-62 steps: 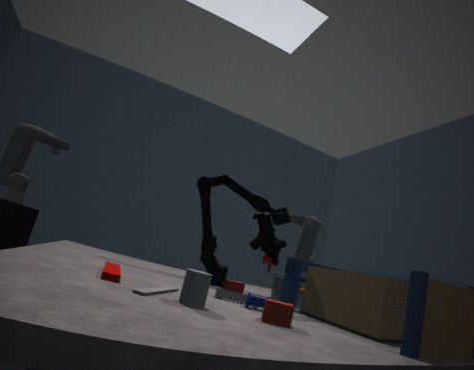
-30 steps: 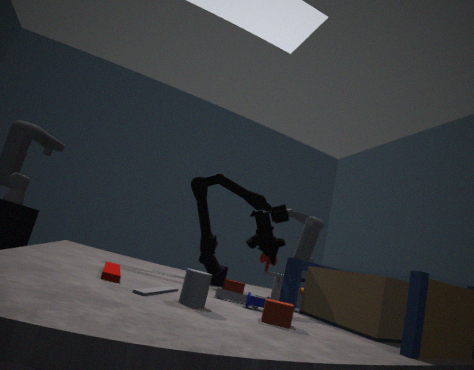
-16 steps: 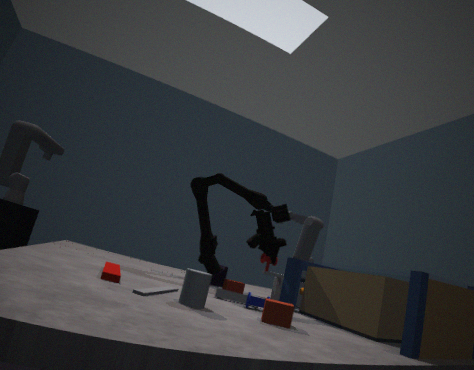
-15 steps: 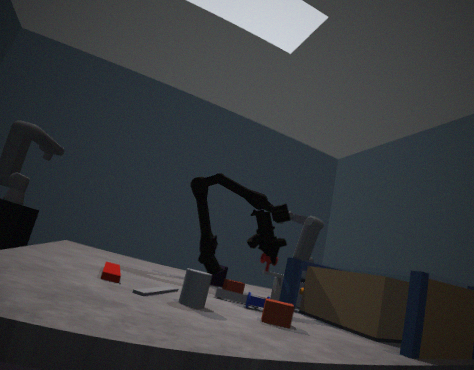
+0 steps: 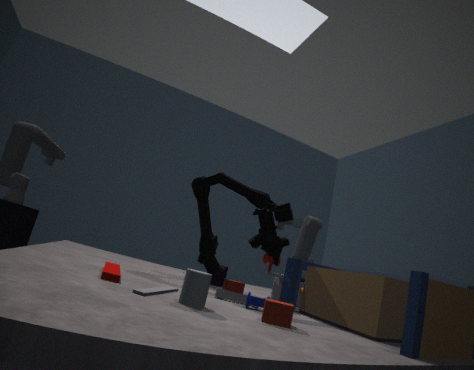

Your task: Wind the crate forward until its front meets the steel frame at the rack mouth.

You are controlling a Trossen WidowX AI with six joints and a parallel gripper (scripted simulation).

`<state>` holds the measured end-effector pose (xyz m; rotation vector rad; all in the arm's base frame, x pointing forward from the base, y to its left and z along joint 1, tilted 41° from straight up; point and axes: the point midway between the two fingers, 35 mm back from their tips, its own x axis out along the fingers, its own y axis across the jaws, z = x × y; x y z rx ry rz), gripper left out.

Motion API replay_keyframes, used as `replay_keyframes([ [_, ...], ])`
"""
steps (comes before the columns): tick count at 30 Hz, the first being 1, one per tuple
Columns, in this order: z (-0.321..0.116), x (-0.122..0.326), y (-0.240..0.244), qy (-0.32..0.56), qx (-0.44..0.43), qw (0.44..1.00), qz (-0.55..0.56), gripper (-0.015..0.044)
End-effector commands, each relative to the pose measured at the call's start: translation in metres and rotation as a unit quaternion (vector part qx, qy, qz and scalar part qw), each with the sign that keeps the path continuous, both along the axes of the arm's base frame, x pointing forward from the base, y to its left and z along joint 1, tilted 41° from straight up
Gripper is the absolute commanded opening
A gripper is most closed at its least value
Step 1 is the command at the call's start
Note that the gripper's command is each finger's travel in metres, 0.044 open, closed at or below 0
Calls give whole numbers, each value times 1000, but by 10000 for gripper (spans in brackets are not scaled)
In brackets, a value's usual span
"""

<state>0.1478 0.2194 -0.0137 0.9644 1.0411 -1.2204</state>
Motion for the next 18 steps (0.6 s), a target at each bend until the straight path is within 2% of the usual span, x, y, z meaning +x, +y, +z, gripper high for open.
replay_keyframes([
  [1,-2,19,0,-17,-5,1000,-2,0],
  [18,-7,42,9,-18,-5,1000,-2,0],
])
